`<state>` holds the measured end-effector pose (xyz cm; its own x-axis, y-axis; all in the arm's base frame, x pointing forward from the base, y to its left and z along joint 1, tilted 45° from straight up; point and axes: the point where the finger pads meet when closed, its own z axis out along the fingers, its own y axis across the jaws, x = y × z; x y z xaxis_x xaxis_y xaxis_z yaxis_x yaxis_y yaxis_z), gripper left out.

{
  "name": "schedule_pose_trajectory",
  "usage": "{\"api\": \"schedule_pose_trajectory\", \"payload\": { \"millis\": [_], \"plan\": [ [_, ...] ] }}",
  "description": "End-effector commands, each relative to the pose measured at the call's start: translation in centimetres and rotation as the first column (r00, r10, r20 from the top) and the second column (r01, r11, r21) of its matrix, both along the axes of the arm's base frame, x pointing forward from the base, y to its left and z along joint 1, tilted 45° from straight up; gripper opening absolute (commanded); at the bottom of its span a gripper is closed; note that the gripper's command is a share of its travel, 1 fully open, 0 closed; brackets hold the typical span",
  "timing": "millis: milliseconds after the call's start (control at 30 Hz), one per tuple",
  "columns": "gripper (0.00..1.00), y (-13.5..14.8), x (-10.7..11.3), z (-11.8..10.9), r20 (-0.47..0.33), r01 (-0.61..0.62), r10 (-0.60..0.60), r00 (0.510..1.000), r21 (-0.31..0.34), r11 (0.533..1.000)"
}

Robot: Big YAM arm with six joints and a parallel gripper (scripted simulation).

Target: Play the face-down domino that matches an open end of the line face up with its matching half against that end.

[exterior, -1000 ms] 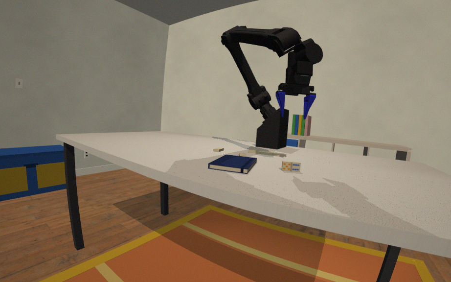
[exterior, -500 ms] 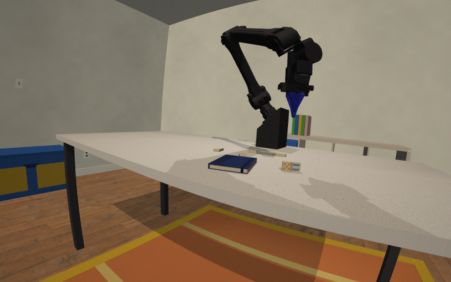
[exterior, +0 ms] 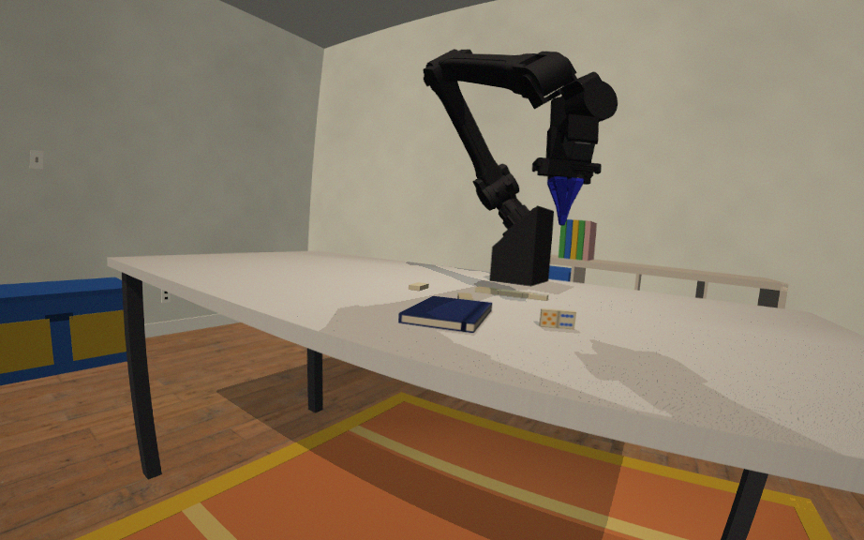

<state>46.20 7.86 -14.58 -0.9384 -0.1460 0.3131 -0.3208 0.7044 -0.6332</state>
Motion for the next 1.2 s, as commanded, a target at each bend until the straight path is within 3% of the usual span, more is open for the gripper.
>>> {"api": "schedule_pose_trajectory", "payload": {
  "millis": [0,200,533,767,800,1100,1167],
  "plan": [
    [0.00,0.4,0.3,0.3,0.009,-0.005,0.005,1.000,0.004,1.000],
    [0.00,0.4,0.3,0.3,0.009,-0.005,0.005,1.000,0.004,1.000],
    [0.00,-1.8,8.7,-3.2,0.128,0.039,-0.044,0.991,0.039,0.998],
    [0.00,-1.8,8.7,-3.2,0.128,0.039,-0.044,0.991,0.039,0.998],
    [0.00,-2.2,7.0,-3.7,0.098,0.044,-0.046,0.994,0.023,0.999],
    [0.00,-4.1,11.8,-7.5,0.107,0.032,-0.035,0.994,0.025,0.999],
    [0.00,-4.1,11.8,-7.5,0.107,0.032,-0.035,0.994,0.025,0.999]
  ]
}}
